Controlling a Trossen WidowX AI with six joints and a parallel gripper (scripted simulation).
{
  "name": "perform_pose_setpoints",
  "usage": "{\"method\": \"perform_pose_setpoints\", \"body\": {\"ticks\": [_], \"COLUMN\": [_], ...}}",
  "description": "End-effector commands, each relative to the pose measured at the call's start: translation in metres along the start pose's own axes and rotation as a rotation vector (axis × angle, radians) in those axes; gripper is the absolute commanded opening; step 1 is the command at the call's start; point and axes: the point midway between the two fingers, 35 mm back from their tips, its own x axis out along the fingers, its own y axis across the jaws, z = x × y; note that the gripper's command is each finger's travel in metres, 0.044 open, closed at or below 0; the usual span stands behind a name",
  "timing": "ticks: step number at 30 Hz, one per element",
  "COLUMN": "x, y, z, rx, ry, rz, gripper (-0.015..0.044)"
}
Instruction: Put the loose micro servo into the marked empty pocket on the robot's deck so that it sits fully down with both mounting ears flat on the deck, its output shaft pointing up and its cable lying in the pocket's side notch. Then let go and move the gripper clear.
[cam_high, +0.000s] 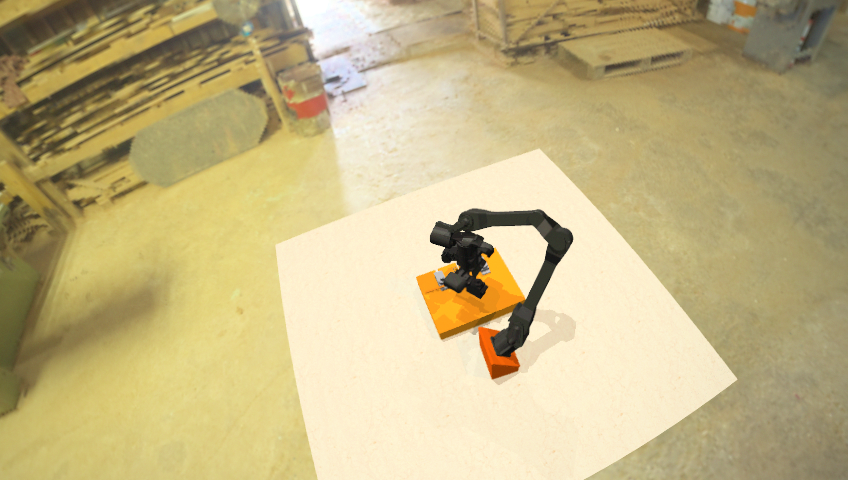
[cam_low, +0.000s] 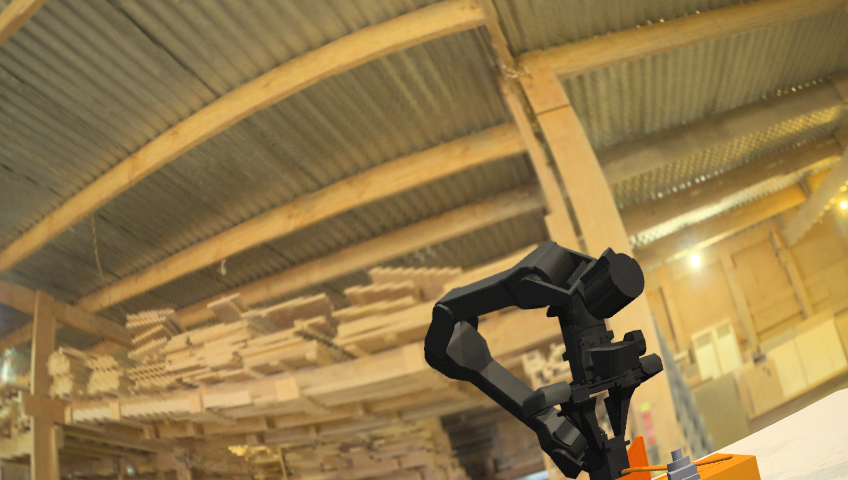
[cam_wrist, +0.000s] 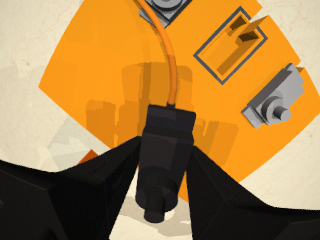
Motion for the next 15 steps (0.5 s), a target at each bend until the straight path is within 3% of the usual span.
{"method": "perform_pose_setpoints", "body": {"ticks": [1,15], "x": [-0.0003,-0.0003], "y": [-0.0007,-0.0007], "z": [-0.0003,-0.0003], "rx": [0.167,0.565], "ry": [-0.001,-0.002], "rz": [-0.004,-0.004], "gripper": [0.0000,0.0000]}}
